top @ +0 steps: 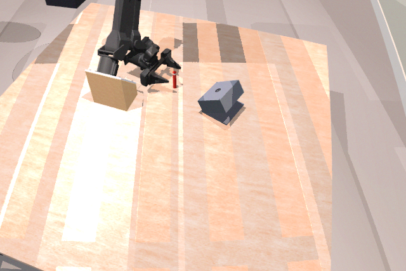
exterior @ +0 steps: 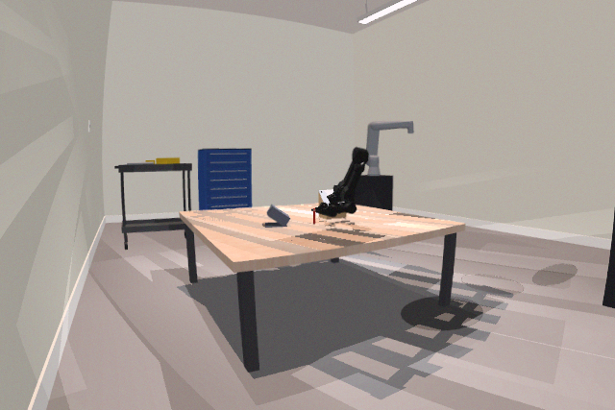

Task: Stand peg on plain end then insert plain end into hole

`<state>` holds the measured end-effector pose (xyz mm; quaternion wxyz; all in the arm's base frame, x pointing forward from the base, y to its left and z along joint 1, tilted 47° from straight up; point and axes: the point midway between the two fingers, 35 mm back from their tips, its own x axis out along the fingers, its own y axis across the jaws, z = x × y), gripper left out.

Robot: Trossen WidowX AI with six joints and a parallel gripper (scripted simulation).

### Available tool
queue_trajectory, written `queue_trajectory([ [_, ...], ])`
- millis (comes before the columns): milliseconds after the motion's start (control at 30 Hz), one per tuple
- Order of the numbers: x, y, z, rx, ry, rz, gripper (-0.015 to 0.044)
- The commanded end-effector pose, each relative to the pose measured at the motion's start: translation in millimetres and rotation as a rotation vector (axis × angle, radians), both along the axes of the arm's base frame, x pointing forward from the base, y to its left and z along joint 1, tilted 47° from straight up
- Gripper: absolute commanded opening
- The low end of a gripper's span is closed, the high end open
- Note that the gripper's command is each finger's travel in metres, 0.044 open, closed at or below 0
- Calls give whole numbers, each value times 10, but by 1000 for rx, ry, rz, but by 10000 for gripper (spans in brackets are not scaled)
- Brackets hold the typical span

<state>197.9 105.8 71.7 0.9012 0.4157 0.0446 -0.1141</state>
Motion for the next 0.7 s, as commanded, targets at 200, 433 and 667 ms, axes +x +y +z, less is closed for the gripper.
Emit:
queue_trajectory([
  [200,105,-102,189,29,23,-24,440],
  [433,195,-354,509,69,32,-50,440],
  [667,156,-685,811,96,10,-68,440],
])
